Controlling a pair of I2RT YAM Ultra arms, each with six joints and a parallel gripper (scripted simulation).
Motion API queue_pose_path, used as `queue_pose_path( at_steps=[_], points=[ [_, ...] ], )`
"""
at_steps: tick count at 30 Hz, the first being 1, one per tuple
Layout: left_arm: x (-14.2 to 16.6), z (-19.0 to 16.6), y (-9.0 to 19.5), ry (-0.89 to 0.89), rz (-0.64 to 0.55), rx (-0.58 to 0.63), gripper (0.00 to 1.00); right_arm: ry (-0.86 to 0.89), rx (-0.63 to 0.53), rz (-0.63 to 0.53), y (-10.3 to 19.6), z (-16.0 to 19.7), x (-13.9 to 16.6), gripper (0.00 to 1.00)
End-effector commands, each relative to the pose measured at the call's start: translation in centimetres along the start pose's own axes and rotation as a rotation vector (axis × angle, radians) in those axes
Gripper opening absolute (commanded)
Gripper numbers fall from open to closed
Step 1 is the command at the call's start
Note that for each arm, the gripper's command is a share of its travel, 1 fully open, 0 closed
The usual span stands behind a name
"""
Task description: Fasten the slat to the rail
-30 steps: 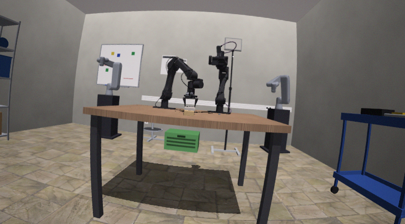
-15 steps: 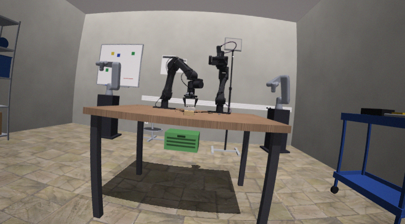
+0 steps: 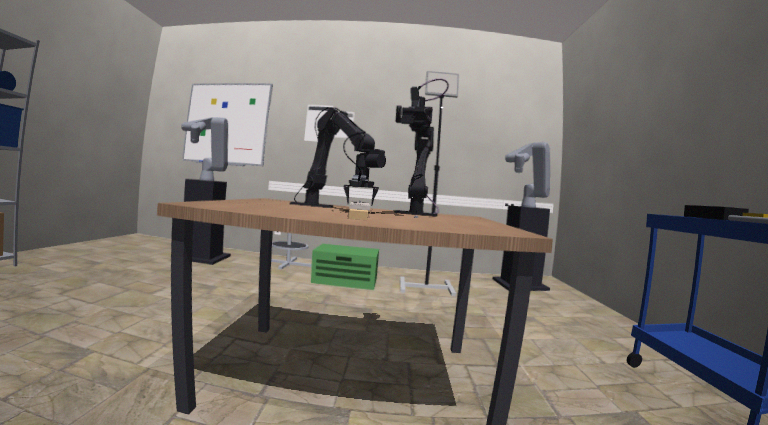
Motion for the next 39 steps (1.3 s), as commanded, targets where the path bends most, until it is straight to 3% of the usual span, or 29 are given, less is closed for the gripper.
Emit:
queue_pose_path(
  at_steps=[1, 13, 39],
  points=[
    [-0.9, -0.2, 0.2, 0.005, -0.023, 0.013, 1.00, 0.000, -0.006, -0.009, 0.3, 0.1, -0.1, 1.00],
    [-0.9, -0.2, 0.2, 0.005, -0.023, 0.013, 1.00, -0.001, 0.007, -0.025, 4.7, 0.3, 0.1, 1.00],
    [-0.9, -0.2, 0.2, 0.005, -0.023, 0.013, 1.00, 0.005, -0.011, -0.049, 4.7, 0.1, -0.5, 1.00]
  ],
)
Point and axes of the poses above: on each arm, the point where the finger pads meet when closed, its own y axis back along the fingers, its own z axis across the jaws, x = y × z, the point moved 7 cm from there along y, back along the fingers, and after that the axes turned 8 degrees about y, right-handed, at the moved point
